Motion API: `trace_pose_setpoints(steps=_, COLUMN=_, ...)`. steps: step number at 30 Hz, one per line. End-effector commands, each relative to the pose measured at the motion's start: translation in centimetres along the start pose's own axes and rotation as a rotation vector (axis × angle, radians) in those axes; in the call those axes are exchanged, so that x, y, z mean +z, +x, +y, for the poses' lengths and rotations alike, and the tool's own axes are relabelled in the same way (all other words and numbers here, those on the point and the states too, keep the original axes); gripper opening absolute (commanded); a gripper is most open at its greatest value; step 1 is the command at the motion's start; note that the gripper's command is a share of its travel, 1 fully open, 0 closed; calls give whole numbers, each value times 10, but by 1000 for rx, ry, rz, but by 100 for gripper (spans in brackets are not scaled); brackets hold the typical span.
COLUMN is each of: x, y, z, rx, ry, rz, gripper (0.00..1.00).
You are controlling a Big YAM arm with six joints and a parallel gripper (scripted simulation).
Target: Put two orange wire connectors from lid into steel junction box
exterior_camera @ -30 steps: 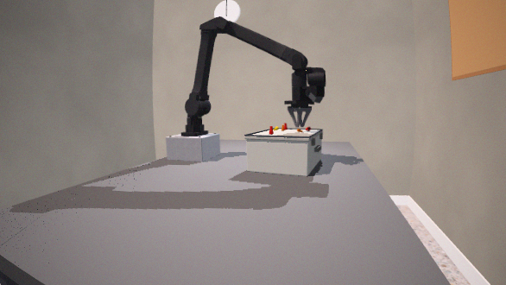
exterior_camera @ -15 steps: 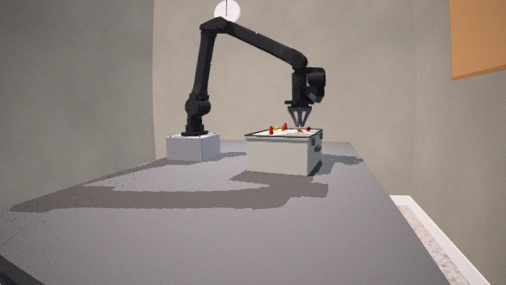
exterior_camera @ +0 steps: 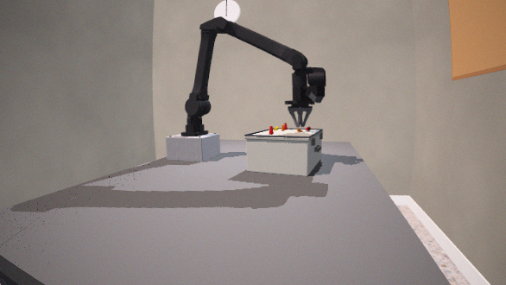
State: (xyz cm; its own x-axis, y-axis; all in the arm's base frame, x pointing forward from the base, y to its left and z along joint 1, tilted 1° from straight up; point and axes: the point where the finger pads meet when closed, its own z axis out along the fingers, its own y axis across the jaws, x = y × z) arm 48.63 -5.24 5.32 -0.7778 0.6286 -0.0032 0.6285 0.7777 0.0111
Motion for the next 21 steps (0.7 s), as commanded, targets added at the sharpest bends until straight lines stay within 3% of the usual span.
trace_pose_setpoints(steps=1, x=8, y=-11, z=15, rx=-8, ry=-16, rz=-23, gripper=25)
trace_pose_setpoints(steps=15, x=17, y=-1, z=9, rx=-8, ry=-7, rz=-9, gripper=25)
trace_pose_setpoints(steps=16, x=17, y=-1, z=9, rx=-8, ry=-7, rz=-10, gripper=6)
trace_pose_setpoints(steps=21, x=15, y=-2, z=10, rx=-8, ry=-9, rz=-13, gripper=6)
